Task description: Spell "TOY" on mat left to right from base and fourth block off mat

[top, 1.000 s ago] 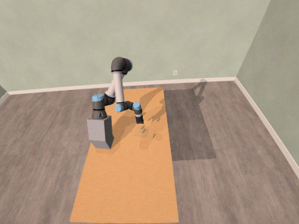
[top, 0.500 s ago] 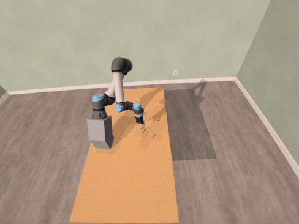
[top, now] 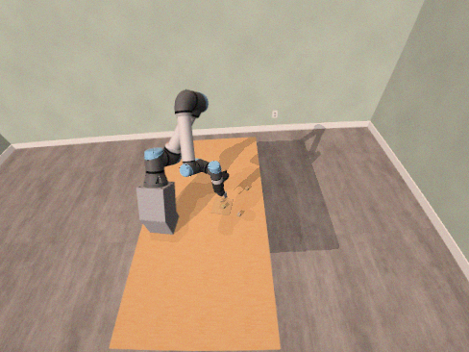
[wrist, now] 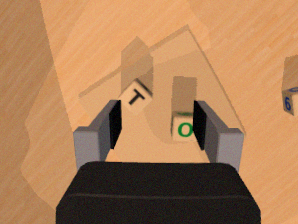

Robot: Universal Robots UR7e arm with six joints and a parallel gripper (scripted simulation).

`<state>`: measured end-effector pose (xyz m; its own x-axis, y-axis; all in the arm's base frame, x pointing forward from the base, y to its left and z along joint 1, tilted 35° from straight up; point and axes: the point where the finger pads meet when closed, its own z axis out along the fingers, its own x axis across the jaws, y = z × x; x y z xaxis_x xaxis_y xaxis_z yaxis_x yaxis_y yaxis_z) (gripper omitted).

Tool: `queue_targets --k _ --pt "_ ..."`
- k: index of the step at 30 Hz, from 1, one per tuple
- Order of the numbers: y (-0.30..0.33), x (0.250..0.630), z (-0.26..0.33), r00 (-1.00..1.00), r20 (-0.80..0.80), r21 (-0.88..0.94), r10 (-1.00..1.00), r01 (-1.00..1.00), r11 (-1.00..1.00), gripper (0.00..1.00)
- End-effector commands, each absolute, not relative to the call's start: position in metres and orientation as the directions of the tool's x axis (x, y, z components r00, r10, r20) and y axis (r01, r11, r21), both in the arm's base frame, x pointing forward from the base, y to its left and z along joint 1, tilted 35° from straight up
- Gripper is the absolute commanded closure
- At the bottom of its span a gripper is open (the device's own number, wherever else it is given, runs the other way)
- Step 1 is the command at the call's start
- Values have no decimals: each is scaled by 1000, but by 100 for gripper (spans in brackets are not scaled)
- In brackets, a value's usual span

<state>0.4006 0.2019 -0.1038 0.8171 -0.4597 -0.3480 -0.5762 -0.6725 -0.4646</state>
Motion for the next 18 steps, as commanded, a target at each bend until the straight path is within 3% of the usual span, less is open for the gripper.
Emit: queue_targets --k 1,18 --pt "199 404 -106 729 -408 -412 -549 -684 -602 0" --pt "190 409 -114 349 -549 -188 -759 -937 -295 0"
